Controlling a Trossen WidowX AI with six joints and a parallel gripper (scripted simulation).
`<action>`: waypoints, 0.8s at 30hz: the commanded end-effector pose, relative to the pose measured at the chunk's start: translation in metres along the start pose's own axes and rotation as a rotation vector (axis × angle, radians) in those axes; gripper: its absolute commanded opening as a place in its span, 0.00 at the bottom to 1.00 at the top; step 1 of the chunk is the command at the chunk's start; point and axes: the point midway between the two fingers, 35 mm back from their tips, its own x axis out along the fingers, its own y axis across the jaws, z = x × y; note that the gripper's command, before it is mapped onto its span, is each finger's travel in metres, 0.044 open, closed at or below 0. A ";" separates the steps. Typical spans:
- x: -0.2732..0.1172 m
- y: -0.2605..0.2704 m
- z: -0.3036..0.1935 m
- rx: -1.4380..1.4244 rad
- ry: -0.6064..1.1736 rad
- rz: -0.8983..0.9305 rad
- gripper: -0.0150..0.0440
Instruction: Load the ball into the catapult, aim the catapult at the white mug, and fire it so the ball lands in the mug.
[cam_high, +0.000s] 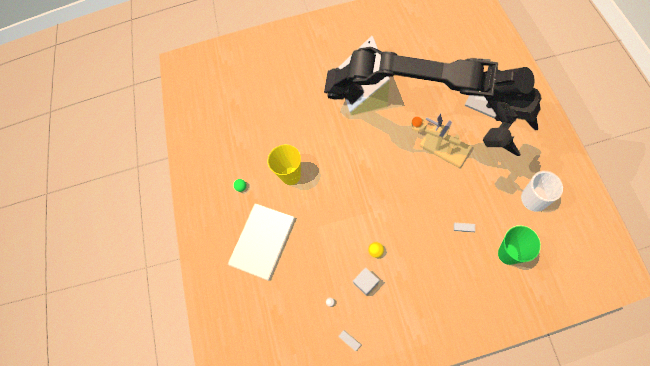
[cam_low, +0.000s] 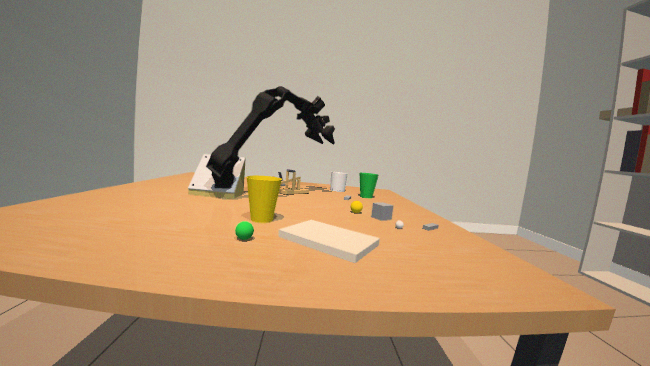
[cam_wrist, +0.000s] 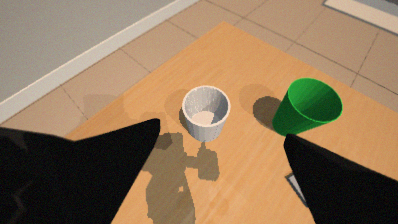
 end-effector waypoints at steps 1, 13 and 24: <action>0.001 -0.007 0.009 0.013 -0.031 -0.026 1.00; 0.001 -0.009 0.009 0.014 -0.030 -0.028 1.00; 0.000 -0.004 0.009 0.008 -0.030 -0.020 0.87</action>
